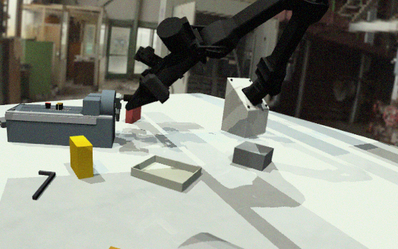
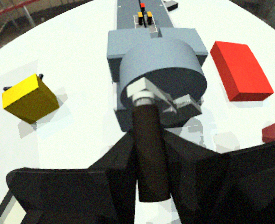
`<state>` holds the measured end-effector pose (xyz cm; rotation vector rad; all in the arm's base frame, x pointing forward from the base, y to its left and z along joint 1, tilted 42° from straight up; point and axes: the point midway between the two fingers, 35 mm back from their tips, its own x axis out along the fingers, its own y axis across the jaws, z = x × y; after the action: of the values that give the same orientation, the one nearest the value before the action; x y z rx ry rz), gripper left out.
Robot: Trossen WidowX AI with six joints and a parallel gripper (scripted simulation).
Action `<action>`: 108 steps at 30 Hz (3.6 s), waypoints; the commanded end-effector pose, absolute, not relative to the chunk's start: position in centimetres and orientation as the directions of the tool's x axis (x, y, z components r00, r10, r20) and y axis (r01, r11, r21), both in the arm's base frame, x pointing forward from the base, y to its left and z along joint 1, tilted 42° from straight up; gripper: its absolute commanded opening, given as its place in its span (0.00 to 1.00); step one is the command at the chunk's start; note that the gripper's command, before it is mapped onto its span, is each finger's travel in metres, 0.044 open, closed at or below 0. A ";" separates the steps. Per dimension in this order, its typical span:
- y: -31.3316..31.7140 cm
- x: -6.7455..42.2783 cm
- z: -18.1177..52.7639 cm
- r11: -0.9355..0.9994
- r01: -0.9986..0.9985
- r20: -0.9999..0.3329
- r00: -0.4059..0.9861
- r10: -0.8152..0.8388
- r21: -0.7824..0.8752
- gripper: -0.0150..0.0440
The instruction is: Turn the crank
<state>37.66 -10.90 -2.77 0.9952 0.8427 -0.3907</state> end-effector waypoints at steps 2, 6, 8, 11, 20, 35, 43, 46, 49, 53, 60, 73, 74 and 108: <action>-11.7 37.0 -2.7 0.508 0.646 -0.773 0.630 0.066 0.570 0.25; -11.9 36.8 -2.8 0.508 0.646 -0.773 0.630 0.066 0.570 0.25; -12.0 36.7 -2.9 0.508 0.646 -0.774 0.630 0.066 0.570 0.25; -12.1 36.6 -3.0 0.508 0.646 -0.774 0.630 0.066 0.570 0.25; -12.4 36.3 -3.2 0.508 0.646 -0.774 0.630 0.065 0.569 0.25; -12.6 36.0 -3.5 0.508 0.646 -0.774 0.630 0.065 0.569 0.25; -12.6 36.0 -3.6 0.508 0.646 -0.774 0.630 0.065 0.569 0.25; -12.6 35.9 -3.7 0.508 0.646 -0.774 0.630 0.065 0.569 0.25; -12.6 35.9 -3.7 0.508 0.646 -0.774 0.630 0.065 0.569 0.25; -12.6 35.9 -3.7 0.508 0.646 -0.774 0.630 0.065 0.569 0.25; -12.7 35.8 -3.8 0.508 0.646 -0.774 0.630 0.065 0.569 0.25; -12.7 35.7 -3.9 0.508 0.646 -0.774 0.630 0.065 0.569 0.25; -12.7 35.7 -3.9 0.508 0.646 -0.774 0.630 0.065 0.569 0.25; -12.8 35.6 -4.2 0.508 0.646 -0.774 0.630 0.065 0.569 0.25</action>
<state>36.15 -12.35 -3.66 0.9937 0.8300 -0.3788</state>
